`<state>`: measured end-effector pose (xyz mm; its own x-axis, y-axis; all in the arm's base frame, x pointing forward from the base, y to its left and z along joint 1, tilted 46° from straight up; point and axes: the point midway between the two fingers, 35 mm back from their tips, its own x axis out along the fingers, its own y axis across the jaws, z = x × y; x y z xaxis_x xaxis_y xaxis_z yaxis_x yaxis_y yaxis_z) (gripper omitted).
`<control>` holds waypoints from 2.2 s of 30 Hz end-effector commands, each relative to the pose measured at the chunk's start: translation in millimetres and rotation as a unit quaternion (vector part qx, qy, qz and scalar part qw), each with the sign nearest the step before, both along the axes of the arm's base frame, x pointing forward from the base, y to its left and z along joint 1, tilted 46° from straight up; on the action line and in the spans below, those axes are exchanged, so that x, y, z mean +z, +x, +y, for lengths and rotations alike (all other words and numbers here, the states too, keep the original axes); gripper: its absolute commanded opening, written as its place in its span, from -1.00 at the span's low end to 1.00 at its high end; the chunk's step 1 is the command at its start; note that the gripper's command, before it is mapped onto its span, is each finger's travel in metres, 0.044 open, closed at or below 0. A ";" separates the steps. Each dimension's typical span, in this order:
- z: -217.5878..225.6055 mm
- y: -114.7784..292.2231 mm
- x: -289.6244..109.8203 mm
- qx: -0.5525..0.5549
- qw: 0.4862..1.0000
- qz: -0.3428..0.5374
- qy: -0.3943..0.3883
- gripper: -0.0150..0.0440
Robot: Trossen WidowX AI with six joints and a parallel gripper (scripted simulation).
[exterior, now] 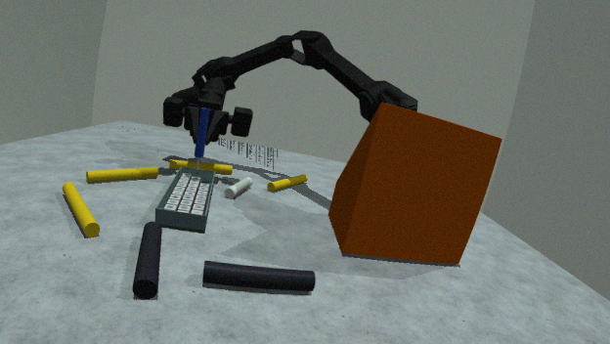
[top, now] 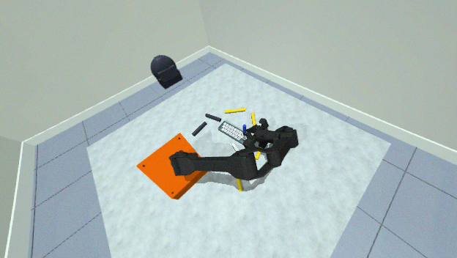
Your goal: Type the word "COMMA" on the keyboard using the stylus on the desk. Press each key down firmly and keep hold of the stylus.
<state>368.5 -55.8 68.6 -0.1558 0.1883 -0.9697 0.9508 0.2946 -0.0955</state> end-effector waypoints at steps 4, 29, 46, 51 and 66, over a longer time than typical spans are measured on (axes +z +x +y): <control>11.8 -3.1 11.1 -0.001 1.000 -0.002 0.002 -0.22; -2.8 2.3 -1.9 -0.001 1.000 -0.002 0.001 -0.22; -7.6 3.5 -6.5 -0.001 1.000 -0.002 0.001 -0.22; -9.4 3.9 -8.2 -0.001 1.000 -0.002 0.001 -0.22; -13.1 4.7 -11.7 -0.001 1.000 -0.002 0.001 -0.22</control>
